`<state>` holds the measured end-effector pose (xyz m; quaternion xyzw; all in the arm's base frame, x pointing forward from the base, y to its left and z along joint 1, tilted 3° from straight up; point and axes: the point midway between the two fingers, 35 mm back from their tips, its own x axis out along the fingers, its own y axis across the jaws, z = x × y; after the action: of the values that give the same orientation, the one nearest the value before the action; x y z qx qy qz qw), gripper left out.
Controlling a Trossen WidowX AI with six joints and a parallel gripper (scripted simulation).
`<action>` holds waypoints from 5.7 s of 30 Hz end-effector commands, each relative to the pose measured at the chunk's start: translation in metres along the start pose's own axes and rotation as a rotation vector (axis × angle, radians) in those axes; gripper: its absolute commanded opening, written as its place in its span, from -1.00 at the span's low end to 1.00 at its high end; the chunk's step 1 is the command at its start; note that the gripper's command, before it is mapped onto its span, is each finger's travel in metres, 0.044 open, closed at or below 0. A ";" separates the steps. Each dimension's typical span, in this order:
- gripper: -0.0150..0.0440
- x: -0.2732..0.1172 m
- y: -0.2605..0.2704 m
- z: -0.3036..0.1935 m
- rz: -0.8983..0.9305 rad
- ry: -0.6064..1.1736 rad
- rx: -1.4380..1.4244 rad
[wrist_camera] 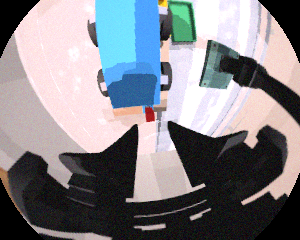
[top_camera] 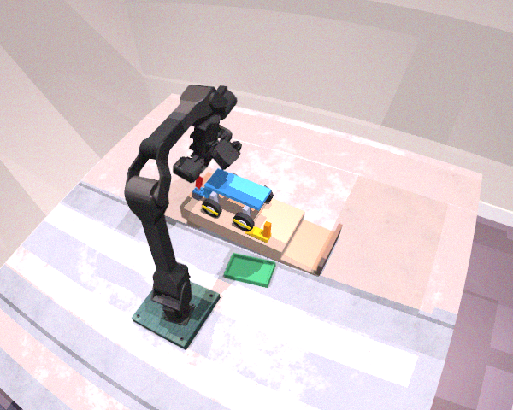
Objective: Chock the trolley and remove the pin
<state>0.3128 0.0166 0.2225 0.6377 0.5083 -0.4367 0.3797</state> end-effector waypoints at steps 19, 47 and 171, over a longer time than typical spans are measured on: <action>0.15 0.028 0.000 -0.002 0.002 0.007 -0.012; 0.15 0.068 0.000 -0.002 0.002 0.008 -0.012; -0.49 0.029 -0.025 -0.038 0.000 0.010 -0.011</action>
<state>0.3066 0.0645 0.2053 0.6343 0.5163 -0.4339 0.3778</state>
